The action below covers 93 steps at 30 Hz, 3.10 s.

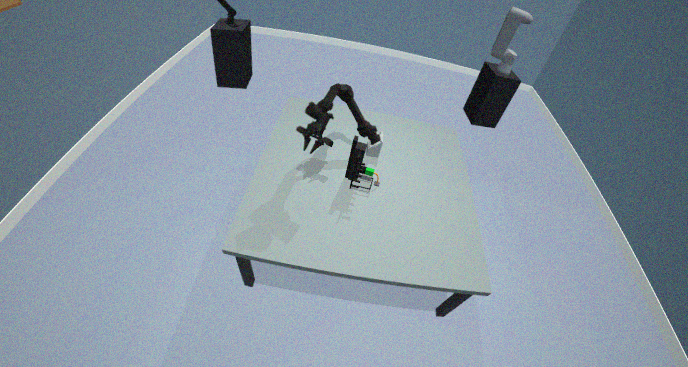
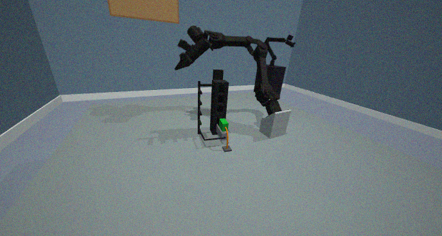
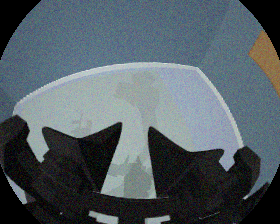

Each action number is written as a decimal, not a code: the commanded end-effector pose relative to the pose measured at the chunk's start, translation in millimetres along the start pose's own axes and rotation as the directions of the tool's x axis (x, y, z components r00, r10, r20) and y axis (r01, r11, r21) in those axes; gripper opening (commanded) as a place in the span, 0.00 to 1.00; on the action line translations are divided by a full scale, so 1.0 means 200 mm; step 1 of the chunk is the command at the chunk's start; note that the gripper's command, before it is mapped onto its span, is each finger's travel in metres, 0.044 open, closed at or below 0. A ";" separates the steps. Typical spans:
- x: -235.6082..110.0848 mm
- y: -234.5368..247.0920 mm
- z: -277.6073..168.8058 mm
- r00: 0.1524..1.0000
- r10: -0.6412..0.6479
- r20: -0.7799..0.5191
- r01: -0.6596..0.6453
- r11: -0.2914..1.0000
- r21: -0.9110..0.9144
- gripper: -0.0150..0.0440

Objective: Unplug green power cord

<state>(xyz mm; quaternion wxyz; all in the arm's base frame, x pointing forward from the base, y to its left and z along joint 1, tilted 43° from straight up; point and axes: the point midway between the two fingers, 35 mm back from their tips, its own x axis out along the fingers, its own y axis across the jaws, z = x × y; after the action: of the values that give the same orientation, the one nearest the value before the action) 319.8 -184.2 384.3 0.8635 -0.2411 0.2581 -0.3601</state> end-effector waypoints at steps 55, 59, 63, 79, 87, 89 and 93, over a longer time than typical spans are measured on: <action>-0.31 1.52 -1.29 0.661 -0.011 -0.751 -0.732 -0.233 -0.641 0.53; -0.31 1.49 -1.28 0.661 -0.012 -0.751 -0.732 -0.233 -0.641 0.53; -0.30 1.46 -1.28 0.661 -0.012 -0.750 -0.732 -0.233 -0.640 0.53; -0.28 1.40 -1.29 0.661 -0.013 -0.750 -0.732 -0.233 -0.640 0.53; -0.25 1.39 -1.32 0.661 -0.014 -0.750 -0.732 -0.233 -0.641 0.53; -0.26 1.40 -1.31 0.659 -0.009 -0.752 -0.734 -0.228 -0.640 0.44; -0.26 1.40 -1.31 0.659 -0.009 -0.752 -0.734 -0.228 -0.640 0.32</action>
<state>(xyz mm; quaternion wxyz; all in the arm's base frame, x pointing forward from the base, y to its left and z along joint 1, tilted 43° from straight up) 265.2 -30.7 33.4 0.3628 -0.5774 0.7044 0.1970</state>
